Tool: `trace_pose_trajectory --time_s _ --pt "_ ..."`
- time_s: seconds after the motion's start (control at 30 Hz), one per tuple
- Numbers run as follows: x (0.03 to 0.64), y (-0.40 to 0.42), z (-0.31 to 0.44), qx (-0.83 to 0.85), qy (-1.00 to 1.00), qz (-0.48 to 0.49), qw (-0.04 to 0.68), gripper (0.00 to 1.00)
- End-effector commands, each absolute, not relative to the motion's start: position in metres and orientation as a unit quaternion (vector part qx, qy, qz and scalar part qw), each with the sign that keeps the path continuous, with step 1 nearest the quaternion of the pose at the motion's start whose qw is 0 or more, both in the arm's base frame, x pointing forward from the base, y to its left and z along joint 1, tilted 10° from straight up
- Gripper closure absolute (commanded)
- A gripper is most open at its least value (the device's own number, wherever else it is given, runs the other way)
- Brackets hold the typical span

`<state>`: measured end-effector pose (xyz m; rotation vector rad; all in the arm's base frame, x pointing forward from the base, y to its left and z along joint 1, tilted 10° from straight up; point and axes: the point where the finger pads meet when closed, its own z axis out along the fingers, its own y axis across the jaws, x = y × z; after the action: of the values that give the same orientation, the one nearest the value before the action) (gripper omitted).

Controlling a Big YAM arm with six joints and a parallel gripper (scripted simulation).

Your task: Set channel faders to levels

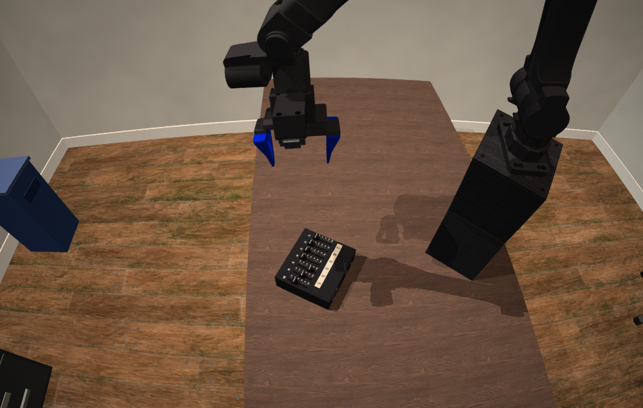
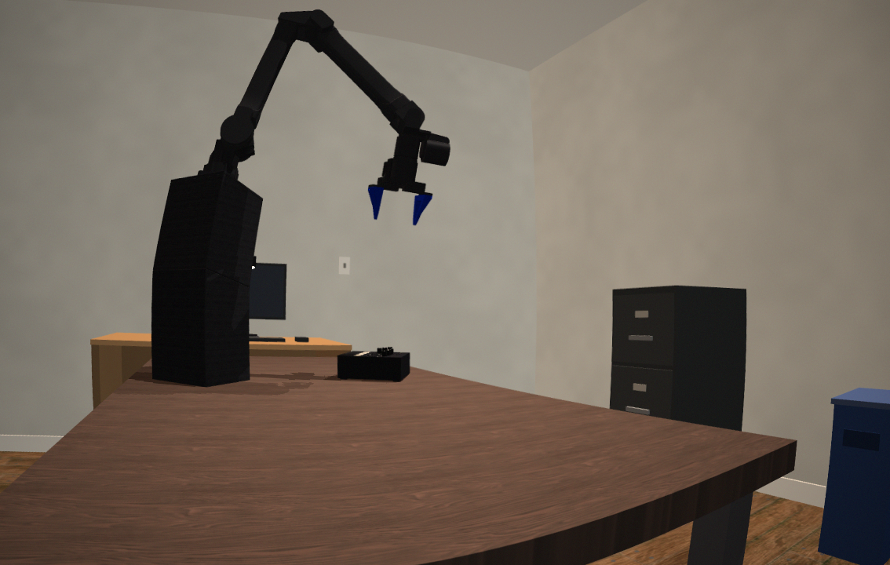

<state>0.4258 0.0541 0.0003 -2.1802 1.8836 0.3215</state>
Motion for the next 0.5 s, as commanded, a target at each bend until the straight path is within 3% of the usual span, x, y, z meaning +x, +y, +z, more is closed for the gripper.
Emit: trace_pose_trajectory --time_s 0.0,0.47 --pt "0.429 0.068 -0.033 -0.651 0.744 0.111 0.101 0.0" --pt "0.415 0.105 -0.135 -0.416 0.902 0.094 0.068 0.0"
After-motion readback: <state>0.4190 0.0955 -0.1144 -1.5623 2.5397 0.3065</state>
